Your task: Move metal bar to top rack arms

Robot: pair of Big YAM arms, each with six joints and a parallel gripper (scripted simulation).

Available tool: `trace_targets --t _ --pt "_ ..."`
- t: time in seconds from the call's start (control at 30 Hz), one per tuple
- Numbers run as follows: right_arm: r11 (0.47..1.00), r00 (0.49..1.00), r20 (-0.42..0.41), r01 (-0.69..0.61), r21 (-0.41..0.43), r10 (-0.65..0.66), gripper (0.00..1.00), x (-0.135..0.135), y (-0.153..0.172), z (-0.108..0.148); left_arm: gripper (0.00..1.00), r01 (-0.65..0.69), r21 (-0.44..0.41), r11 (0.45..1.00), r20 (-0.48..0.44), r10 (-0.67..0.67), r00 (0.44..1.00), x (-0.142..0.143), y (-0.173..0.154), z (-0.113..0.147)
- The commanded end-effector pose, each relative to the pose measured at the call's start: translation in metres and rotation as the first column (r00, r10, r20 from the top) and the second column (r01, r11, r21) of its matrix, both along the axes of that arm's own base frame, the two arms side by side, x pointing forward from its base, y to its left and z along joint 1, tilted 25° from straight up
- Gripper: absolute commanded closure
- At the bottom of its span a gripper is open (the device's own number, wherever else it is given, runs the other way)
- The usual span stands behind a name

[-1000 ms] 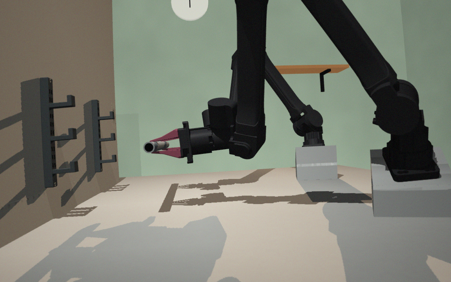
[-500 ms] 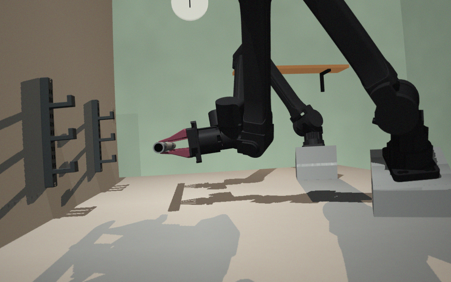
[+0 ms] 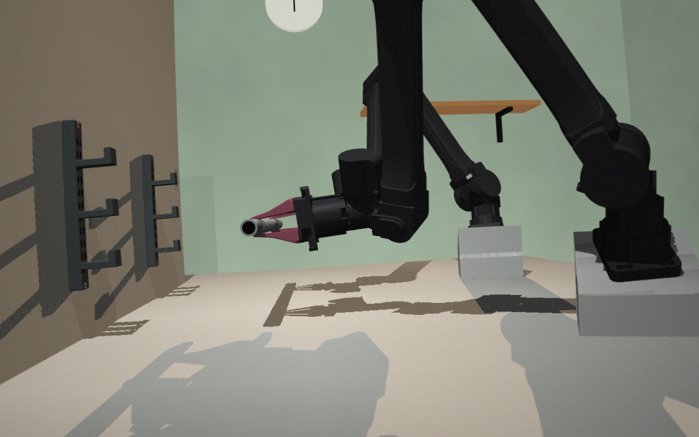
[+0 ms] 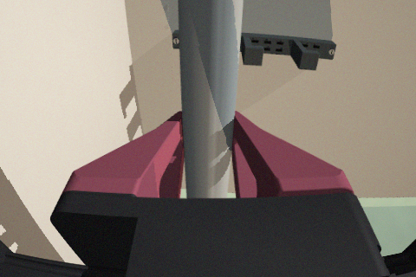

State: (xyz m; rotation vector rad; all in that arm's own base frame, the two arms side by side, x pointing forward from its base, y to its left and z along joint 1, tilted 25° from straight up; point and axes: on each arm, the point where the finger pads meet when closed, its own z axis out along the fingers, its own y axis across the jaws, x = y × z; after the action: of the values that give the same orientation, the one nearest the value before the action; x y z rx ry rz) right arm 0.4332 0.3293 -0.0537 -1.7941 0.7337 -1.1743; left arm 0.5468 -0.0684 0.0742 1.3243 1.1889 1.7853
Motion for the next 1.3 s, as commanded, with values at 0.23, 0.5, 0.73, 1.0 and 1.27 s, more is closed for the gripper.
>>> trace_targets --t 0.23,0.5,0.73,1.0,1.27 --pt "0.998 0.996 0.088 -0.021 0.056 0.016 1.0 0.004 0.019 0.039 1.0 -0.005 -0.006 1.0 0.151 0.006 0.989 -0.017 -0.006 0.051" --pt "0.998 0.996 0.088 -0.021 0.056 0.016 1.0 0.003 0.02 0.038 1.0 -0.005 -0.006 1.0 0.151 0.006 0.989 -0.018 -0.004 0.052" --pt "0.998 0.996 0.088 -0.021 0.056 0.016 1.0 0.0 0.021 0.036 1.0 -0.005 -0.006 1.0 0.151 0.006 0.989 -0.024 -0.004 0.051" --pt "0.998 0.996 0.088 -0.021 0.056 0.016 1.0 -0.005 0.022 0.034 1.0 -0.005 -0.006 1.0 0.151 0.006 0.989 -0.032 -0.005 0.05" --pt "0.998 0.996 0.088 -0.021 0.056 0.016 1.0 -0.007 0.022 0.032 1.0 -0.005 -0.006 1.0 0.151 0.006 0.989 -0.038 -0.005 0.048"
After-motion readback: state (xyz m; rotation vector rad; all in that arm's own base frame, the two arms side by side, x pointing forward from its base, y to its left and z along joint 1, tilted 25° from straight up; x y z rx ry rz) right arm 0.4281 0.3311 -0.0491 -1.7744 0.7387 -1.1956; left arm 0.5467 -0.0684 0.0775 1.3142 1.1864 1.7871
